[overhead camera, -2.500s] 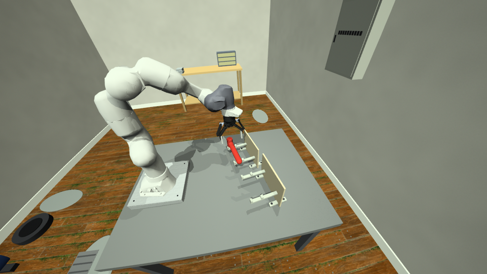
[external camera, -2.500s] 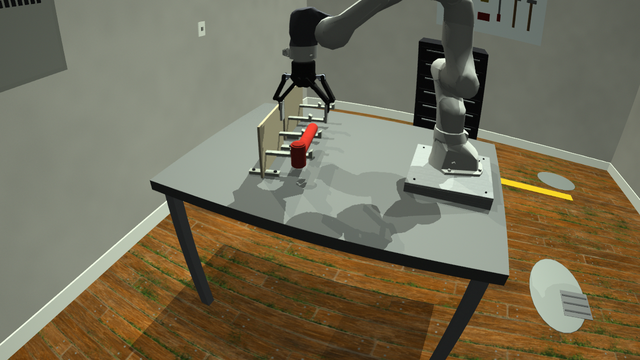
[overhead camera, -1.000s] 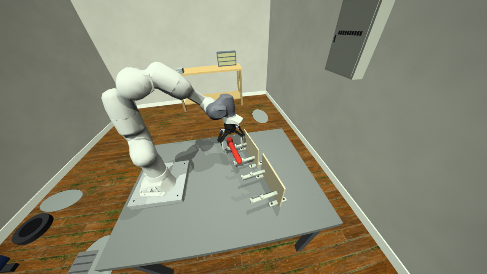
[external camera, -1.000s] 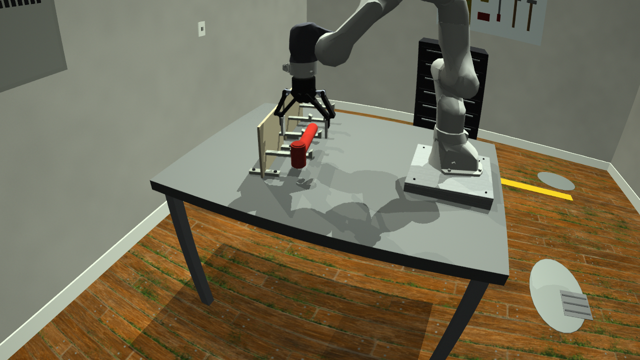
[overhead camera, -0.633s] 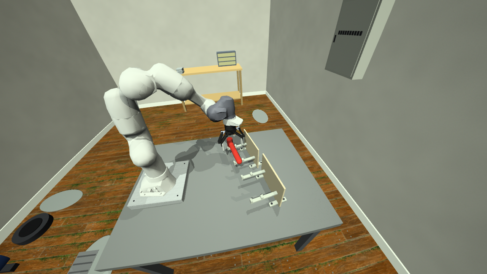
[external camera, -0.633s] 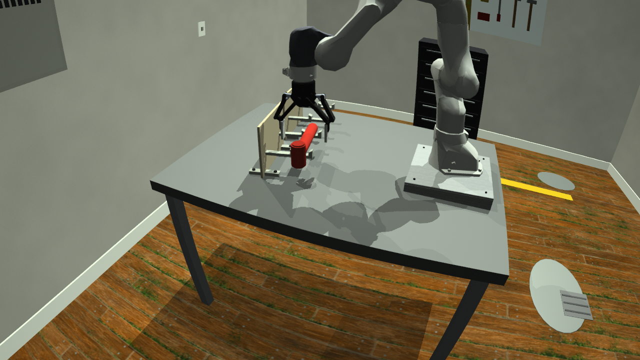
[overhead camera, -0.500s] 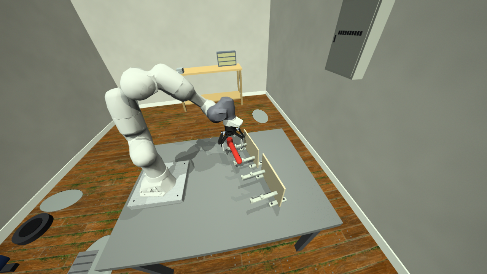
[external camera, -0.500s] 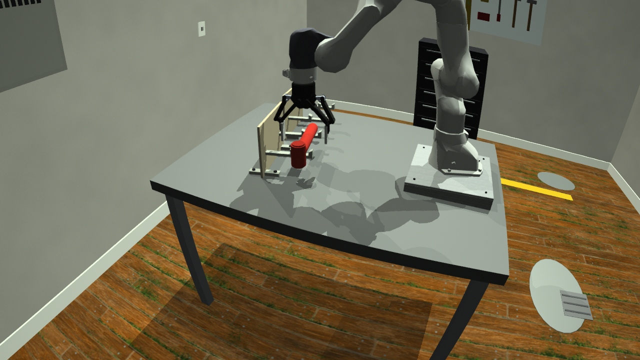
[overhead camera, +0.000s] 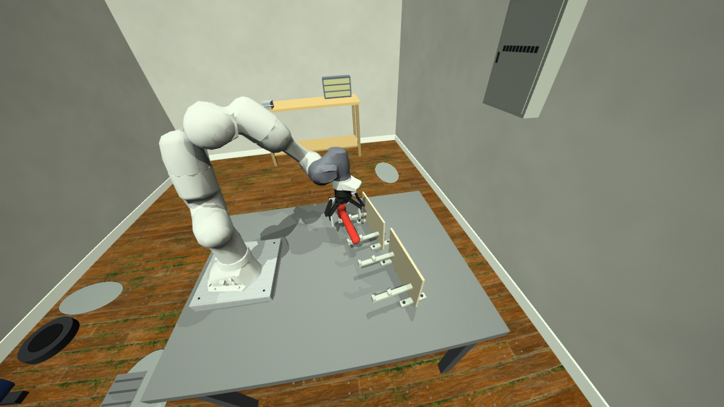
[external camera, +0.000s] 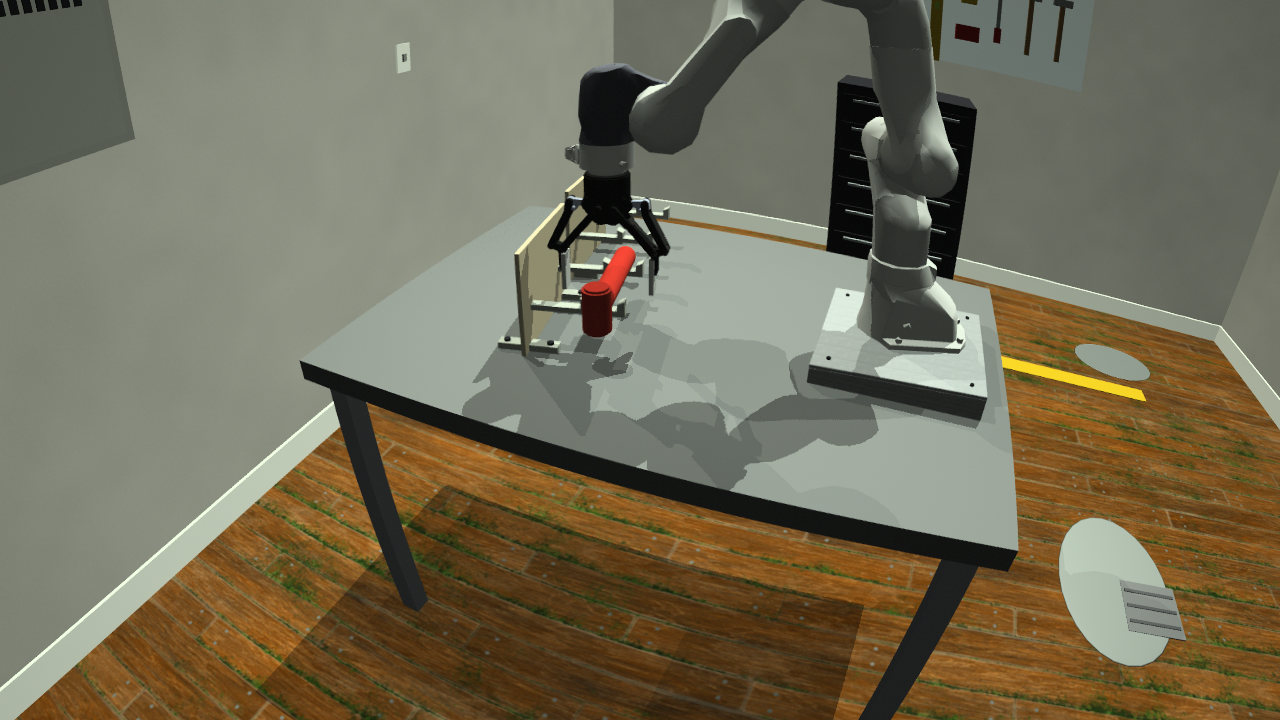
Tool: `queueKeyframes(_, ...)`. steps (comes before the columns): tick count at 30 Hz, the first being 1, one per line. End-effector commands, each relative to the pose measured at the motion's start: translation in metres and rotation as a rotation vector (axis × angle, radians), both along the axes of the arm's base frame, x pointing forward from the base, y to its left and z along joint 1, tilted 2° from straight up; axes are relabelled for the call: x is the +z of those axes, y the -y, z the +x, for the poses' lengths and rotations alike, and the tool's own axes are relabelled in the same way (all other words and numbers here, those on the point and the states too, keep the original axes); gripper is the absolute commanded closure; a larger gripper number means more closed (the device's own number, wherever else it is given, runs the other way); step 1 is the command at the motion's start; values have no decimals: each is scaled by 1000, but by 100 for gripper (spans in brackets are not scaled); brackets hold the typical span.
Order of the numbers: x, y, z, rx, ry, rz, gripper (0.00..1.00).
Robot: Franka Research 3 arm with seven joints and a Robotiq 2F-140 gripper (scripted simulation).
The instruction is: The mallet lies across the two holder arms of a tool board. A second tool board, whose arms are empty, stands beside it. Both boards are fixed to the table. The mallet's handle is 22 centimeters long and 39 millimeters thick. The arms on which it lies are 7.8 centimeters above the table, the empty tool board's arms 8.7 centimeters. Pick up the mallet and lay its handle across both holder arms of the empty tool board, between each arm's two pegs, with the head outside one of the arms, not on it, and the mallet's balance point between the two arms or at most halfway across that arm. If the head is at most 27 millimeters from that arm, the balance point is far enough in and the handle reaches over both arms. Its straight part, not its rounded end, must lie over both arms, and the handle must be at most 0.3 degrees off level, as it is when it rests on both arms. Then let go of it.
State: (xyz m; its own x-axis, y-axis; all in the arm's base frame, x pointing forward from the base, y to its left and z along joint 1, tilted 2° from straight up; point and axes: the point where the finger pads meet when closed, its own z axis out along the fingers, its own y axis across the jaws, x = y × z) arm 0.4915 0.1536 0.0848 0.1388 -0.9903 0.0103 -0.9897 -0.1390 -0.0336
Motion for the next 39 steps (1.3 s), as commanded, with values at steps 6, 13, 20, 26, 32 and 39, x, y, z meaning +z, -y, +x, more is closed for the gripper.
queueKeyframes(6,-5,1,2,0,4,3,0)
queueKeyframes(13,-7,1,2,0,4,3,0)
queueKeyframes(20,-8,1,2,0,4,3,0)
queueKeyframes(26,-8,1,2,0,4,3,0)
queueKeyframes(32,-8,1,2,0,4,3,0)
queueKeyframes(39,-8,1,2,0,4,3,0)
